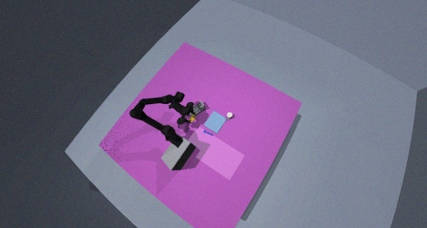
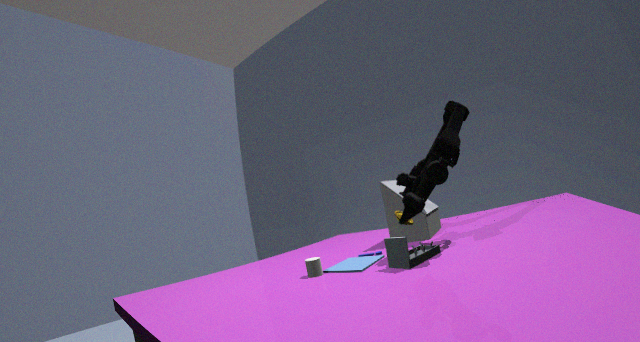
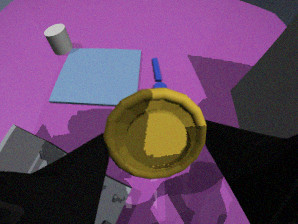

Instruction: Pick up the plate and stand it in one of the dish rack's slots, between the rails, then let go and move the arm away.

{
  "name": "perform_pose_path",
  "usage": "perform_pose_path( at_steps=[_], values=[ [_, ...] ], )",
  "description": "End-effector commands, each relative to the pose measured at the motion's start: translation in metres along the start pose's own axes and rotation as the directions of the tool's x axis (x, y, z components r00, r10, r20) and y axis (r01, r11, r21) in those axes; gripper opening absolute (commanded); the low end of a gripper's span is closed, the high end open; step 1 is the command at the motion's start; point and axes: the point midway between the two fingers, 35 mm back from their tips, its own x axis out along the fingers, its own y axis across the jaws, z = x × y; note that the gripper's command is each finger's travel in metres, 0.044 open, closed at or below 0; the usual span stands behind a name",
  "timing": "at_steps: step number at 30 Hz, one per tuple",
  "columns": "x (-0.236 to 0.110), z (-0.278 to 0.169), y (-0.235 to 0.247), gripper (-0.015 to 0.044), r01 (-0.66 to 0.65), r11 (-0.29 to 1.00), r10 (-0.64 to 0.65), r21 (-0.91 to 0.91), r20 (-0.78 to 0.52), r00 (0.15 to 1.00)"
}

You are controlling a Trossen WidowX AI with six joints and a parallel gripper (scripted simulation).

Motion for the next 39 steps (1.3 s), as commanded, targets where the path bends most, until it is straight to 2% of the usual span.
perform_pose_path(
  at_steps=[1,19,39],
  values=[
    [0.006,0.001,0.0,0.0,-0.026,0.999,0.028,-0.031,0.067,0.997],
    [0.018,-0.011,0.014,0.0,-0.22,0.944,0.292,-0.247,0.313,0.904],
    [0.004,-0.037,0.02,0.0,-0.45,0.767,0.63,-0.457,0.408,0.661]
  ],
)
